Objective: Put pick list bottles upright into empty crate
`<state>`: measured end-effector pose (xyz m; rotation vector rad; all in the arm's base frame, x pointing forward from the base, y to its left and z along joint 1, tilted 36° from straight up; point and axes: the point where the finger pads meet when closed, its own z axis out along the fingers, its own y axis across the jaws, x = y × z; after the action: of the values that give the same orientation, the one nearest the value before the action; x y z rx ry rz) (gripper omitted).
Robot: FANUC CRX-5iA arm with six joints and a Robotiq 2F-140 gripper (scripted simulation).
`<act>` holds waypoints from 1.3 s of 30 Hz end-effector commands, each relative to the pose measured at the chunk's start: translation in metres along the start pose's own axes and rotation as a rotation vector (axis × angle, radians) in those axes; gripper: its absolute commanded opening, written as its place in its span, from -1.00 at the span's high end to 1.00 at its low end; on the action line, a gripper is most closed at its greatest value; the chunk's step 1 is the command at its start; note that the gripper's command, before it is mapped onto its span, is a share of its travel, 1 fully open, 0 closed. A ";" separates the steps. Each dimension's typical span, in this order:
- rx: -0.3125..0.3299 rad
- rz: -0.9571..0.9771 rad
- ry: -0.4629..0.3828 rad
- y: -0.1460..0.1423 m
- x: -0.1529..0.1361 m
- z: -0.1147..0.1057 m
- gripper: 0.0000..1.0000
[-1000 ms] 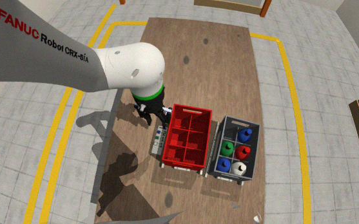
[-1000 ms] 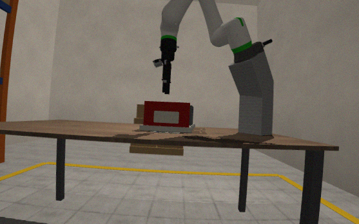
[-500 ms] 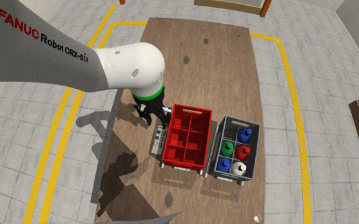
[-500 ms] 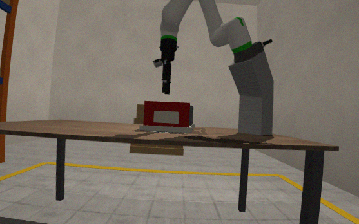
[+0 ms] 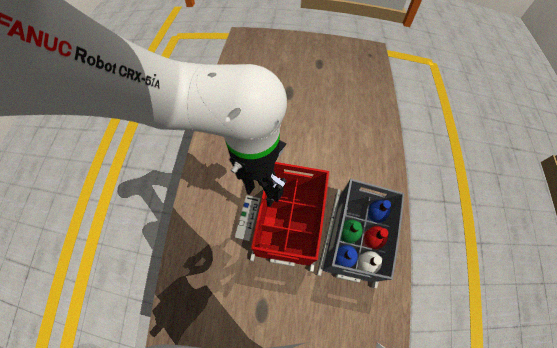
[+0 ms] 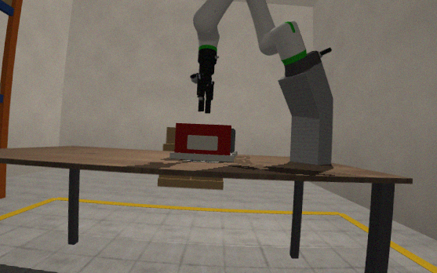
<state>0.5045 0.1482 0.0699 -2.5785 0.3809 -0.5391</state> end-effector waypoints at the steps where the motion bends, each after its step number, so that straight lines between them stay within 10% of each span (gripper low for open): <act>1: 0.002 0.095 -0.003 0.014 0.005 -0.004 0.12; 39: -0.001 1.228 -0.003 0.171 0.053 -0.049 0.12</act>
<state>0.5009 -0.0215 0.0416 -1.8950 1.6542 -0.0950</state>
